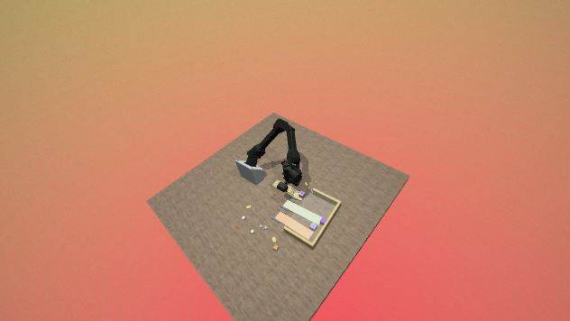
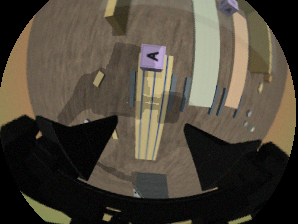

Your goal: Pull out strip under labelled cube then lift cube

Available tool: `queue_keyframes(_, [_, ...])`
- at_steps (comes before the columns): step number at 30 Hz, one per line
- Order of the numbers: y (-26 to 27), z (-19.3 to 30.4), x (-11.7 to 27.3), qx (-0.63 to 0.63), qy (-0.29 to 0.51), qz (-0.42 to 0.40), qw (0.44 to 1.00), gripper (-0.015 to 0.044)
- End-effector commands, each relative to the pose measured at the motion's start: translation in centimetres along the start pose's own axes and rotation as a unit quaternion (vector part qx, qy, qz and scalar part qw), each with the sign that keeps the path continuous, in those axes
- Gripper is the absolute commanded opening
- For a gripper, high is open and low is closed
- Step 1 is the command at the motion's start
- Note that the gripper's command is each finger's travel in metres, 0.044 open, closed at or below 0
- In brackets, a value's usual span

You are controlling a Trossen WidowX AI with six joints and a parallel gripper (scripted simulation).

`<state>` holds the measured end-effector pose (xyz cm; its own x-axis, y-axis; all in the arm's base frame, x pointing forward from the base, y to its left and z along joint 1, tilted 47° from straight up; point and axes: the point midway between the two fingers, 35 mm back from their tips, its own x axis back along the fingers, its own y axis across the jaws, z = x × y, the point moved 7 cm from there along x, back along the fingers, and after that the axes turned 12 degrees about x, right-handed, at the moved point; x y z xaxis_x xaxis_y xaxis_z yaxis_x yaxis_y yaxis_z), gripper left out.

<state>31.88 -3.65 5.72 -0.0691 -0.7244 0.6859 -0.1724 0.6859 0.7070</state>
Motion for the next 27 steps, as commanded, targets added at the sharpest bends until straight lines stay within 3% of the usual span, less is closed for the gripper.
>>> queue_keyframes(1, [-0.2,-1.4,0.3,-0.001,-0.003,-0.001,1.0,0.044])
queue_keyframes(21, [-0.7,-8.1,1.5,0.001,-0.005,-0.001,1.0,0.044])
queue_keyframes(27, [-0.8,-8.2,0.8,0.001,-0.005,-0.001,1.0,0.0282])
